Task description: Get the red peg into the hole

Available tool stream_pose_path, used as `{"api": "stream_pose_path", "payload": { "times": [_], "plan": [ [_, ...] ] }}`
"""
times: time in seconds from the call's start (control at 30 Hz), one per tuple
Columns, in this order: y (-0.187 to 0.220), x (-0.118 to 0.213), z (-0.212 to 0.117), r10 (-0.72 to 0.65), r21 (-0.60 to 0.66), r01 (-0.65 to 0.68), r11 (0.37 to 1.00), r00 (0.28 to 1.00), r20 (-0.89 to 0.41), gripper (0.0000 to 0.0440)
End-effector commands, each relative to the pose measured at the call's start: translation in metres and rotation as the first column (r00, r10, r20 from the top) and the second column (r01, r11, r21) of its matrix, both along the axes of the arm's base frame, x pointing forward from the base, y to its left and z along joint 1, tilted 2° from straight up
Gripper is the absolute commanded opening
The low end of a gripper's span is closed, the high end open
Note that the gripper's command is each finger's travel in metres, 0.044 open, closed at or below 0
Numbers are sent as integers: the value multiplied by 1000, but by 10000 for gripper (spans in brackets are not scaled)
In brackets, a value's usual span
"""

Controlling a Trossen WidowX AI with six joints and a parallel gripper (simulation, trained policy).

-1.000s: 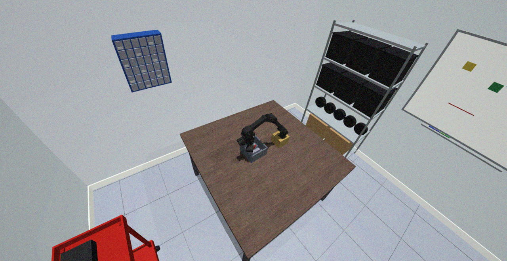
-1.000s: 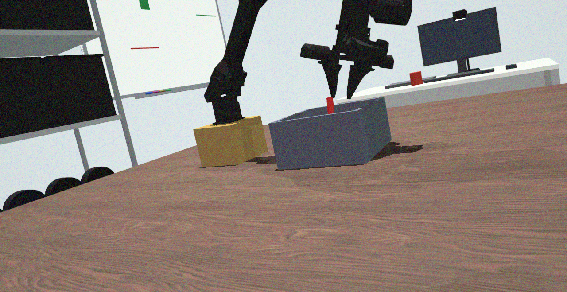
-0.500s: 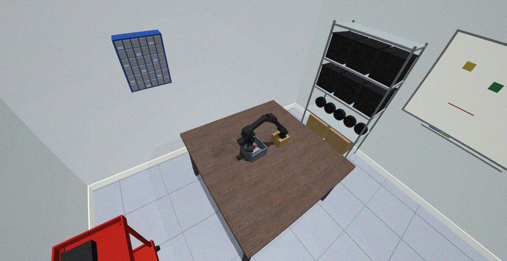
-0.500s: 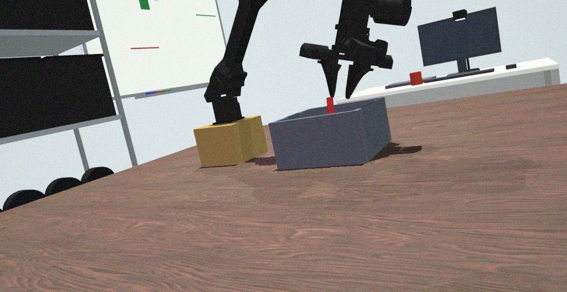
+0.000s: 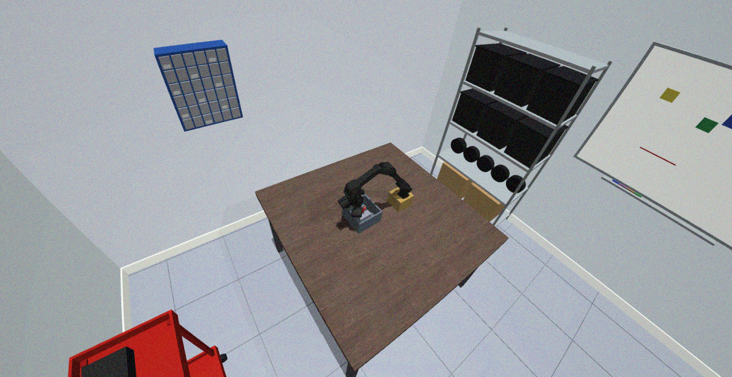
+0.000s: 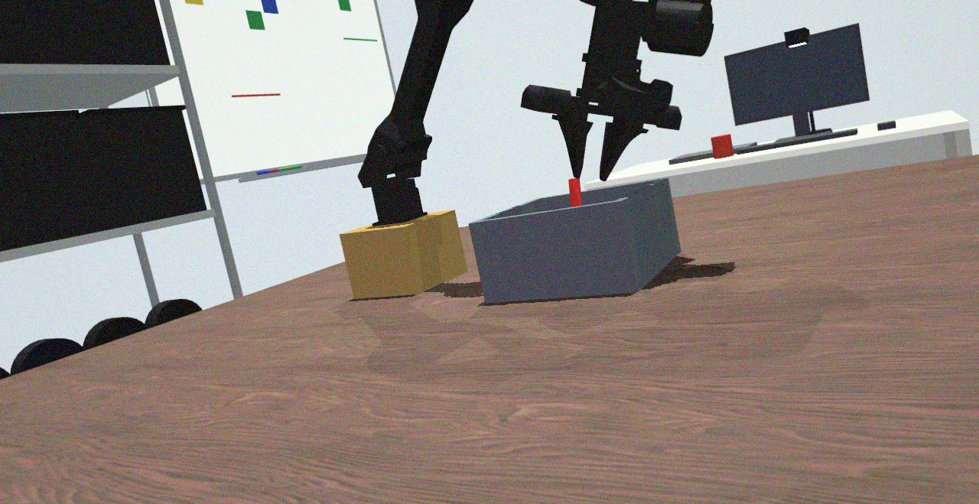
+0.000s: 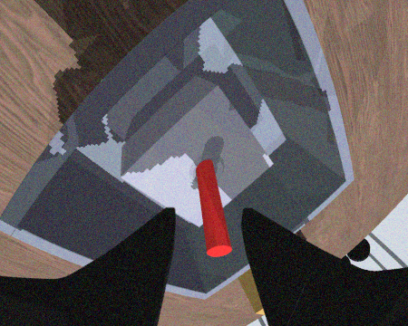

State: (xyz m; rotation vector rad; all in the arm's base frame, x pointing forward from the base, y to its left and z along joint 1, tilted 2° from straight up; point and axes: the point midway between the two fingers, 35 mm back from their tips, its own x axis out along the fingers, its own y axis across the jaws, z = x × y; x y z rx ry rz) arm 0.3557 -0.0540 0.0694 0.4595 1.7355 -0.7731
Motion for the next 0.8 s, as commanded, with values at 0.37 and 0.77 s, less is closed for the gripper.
{"api": "stream_pose_path", "payload": {
  "times": [0.37, 0.77],
  "plan": [
    [1, -2, 1, -6, 9, 6, 1000, 1000, -5, 154],
    [1, -2, 1, -5, 11, 5, 1000, 1000, -7, 152]
  ]
}}
